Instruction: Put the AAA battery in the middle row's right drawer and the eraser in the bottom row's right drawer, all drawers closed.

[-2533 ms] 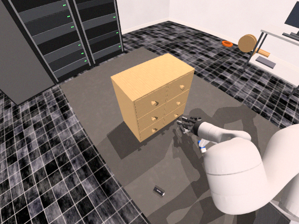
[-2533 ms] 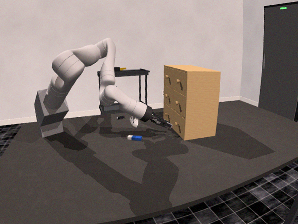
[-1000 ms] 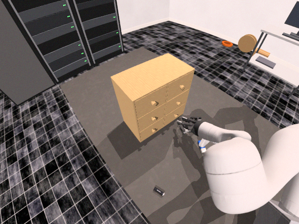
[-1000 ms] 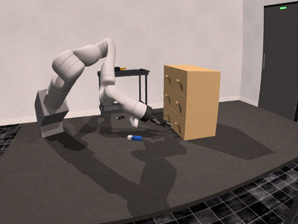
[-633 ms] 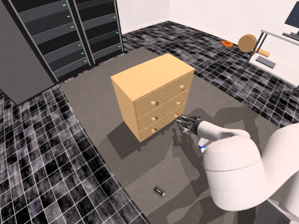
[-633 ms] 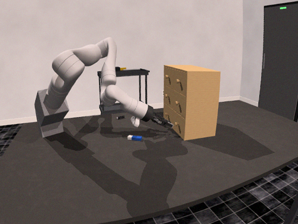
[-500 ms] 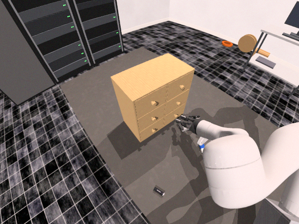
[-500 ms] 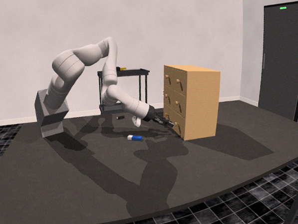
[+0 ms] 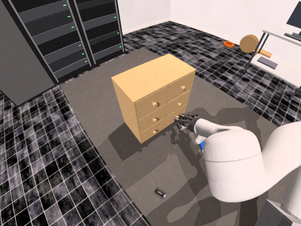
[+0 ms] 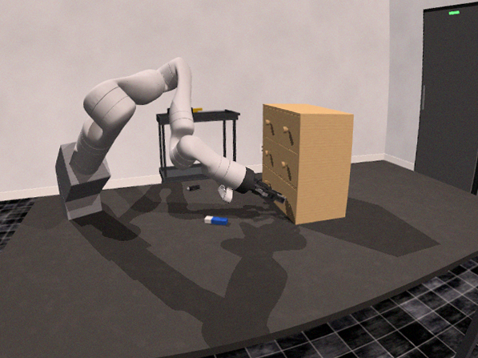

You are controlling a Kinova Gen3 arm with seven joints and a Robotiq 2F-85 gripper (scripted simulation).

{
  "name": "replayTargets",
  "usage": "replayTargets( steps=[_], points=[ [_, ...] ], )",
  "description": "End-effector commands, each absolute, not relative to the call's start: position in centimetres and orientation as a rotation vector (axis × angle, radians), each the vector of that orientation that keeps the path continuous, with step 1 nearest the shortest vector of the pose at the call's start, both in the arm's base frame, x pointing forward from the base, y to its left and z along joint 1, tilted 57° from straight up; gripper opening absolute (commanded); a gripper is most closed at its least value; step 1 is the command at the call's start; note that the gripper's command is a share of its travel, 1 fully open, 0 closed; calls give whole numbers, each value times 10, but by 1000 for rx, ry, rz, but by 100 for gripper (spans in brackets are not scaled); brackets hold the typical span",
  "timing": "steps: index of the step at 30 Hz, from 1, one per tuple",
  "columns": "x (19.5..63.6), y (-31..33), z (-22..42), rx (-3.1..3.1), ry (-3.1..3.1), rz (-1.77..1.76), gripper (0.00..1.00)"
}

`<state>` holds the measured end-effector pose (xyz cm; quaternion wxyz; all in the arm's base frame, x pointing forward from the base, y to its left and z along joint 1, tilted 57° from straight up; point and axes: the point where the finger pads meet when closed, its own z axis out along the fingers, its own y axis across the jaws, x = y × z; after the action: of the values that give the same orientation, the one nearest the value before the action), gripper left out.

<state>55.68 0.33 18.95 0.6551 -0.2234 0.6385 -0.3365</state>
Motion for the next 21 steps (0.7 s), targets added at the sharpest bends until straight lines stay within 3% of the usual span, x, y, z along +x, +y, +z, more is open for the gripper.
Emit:
replayTargets(
  steps=[1, 21],
  points=[
    [561, 3, 191, -507, 1449, -766, 33],
    [561, 4, 192, -507, 1445, -765, 33]
  ],
)
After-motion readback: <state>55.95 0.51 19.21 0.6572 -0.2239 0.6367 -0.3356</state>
